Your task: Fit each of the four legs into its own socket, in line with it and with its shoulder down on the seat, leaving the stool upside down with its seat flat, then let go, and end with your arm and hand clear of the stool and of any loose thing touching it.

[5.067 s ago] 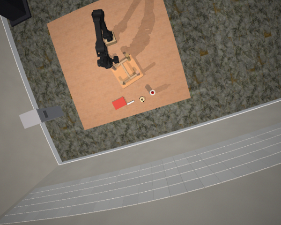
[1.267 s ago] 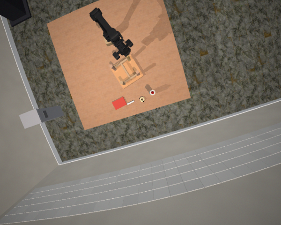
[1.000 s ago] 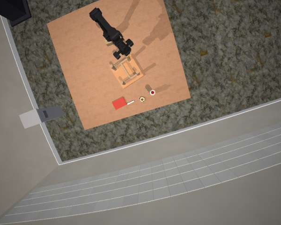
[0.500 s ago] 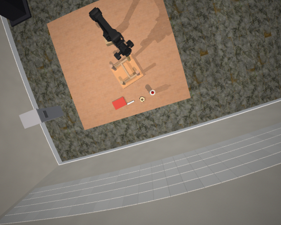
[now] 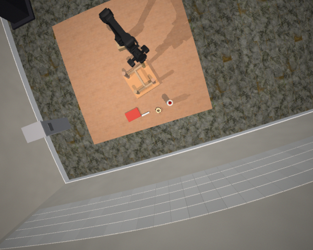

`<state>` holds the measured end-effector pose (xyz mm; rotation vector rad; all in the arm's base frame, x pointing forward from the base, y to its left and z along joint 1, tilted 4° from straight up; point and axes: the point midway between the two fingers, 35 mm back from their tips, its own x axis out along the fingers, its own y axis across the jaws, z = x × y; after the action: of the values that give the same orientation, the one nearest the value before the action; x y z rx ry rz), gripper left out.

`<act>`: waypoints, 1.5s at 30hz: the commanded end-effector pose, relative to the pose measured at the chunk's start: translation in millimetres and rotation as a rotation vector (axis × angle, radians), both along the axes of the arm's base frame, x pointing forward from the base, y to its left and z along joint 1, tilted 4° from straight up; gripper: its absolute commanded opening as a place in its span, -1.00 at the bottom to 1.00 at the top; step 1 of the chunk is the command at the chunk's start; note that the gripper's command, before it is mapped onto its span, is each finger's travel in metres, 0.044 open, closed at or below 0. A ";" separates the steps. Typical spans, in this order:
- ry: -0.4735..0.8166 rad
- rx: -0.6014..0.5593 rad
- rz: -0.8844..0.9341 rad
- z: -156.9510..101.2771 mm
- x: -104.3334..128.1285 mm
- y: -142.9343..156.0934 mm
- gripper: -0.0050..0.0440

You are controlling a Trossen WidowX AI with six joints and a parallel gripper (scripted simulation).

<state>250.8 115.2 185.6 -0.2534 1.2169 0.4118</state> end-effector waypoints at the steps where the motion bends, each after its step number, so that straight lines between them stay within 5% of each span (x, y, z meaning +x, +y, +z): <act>1: 0.008 -0.006 -0.005 -8.2 -0.4 -0.5 -0.80; 45: 0.008 -0.006 -0.005 -25.2 0.1 0.3 -0.80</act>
<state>250.0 115.6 184.5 -0.2429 1.1625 0.4169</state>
